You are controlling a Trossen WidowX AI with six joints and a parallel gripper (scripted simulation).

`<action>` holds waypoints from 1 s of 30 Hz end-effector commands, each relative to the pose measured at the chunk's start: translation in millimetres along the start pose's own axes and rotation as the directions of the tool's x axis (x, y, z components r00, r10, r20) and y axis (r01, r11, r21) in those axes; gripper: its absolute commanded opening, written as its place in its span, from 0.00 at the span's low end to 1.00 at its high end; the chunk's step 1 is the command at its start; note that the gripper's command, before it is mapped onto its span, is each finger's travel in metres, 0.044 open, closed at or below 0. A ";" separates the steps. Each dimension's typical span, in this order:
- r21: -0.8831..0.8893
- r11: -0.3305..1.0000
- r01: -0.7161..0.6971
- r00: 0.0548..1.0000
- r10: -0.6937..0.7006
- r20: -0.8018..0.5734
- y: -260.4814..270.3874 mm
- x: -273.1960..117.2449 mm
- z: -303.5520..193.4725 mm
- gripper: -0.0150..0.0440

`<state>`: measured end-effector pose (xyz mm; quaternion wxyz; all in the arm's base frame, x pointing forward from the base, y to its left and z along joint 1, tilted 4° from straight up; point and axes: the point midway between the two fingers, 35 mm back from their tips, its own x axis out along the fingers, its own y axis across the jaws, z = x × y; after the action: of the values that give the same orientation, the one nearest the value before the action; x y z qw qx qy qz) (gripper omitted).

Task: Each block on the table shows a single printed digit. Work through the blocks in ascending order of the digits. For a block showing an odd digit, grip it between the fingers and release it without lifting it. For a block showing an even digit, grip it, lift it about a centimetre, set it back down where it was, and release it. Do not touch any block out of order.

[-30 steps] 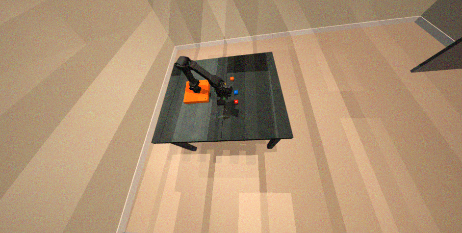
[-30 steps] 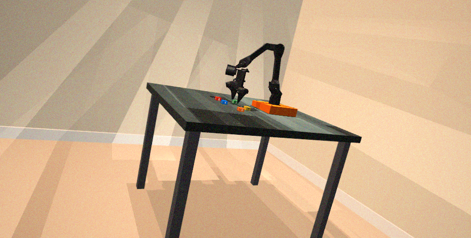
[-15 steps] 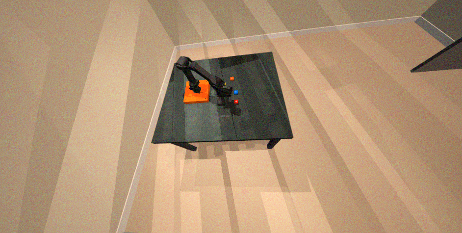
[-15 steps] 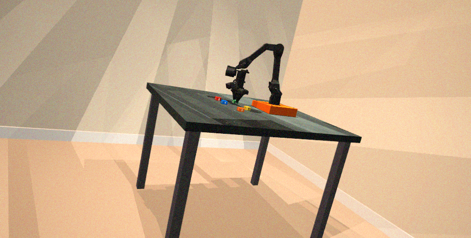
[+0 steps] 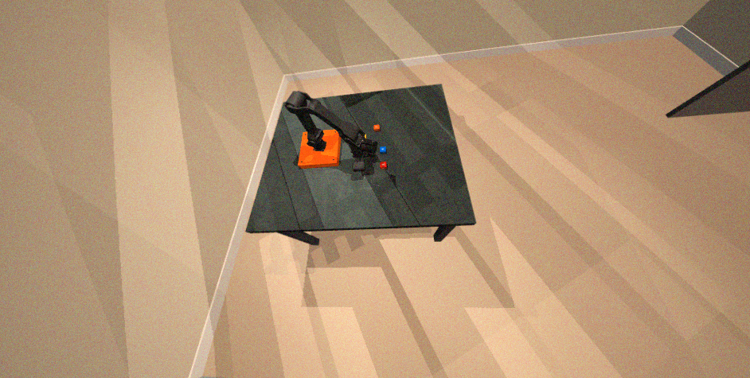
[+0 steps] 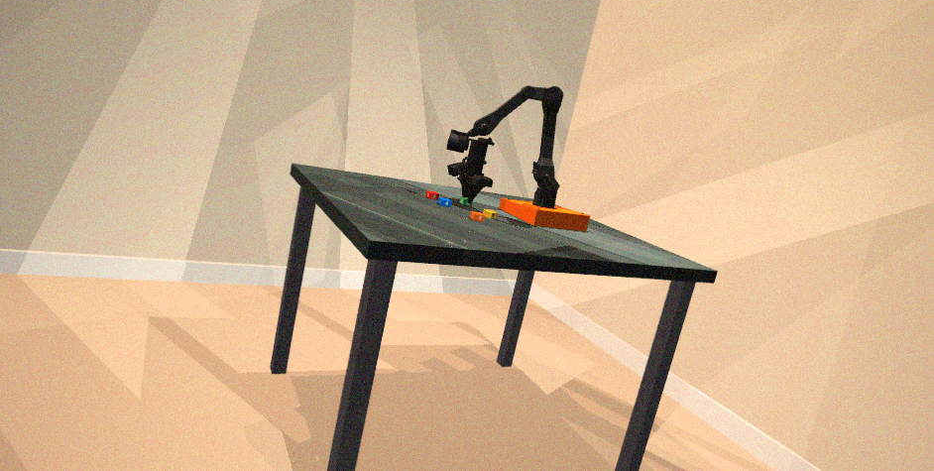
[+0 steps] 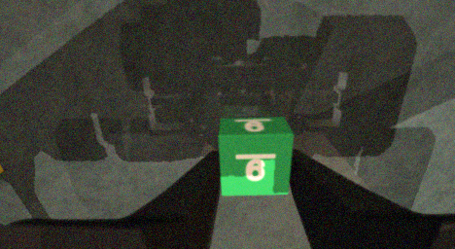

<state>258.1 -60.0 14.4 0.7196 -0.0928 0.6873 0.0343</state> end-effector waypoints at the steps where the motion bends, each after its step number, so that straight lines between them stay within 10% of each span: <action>1: -0.005 1.000 -0.003 1.000 0.003 0.001 0.5 0.3 0.1 0.46; 6: -0.005 1.000 -0.003 1.000 0.003 0.001 0.5 0.3 0.1 0.46; 17: -0.005 1.000 -0.003 1.000 0.003 0.001 0.5 0.3 0.1 0.93; 30: -0.005 1.000 -0.006 1.000 0.006 0.007 8.2 -38.4 6.0 0.93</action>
<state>258.8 -56.1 50.3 0.7225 -0.0948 0.6839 0.0357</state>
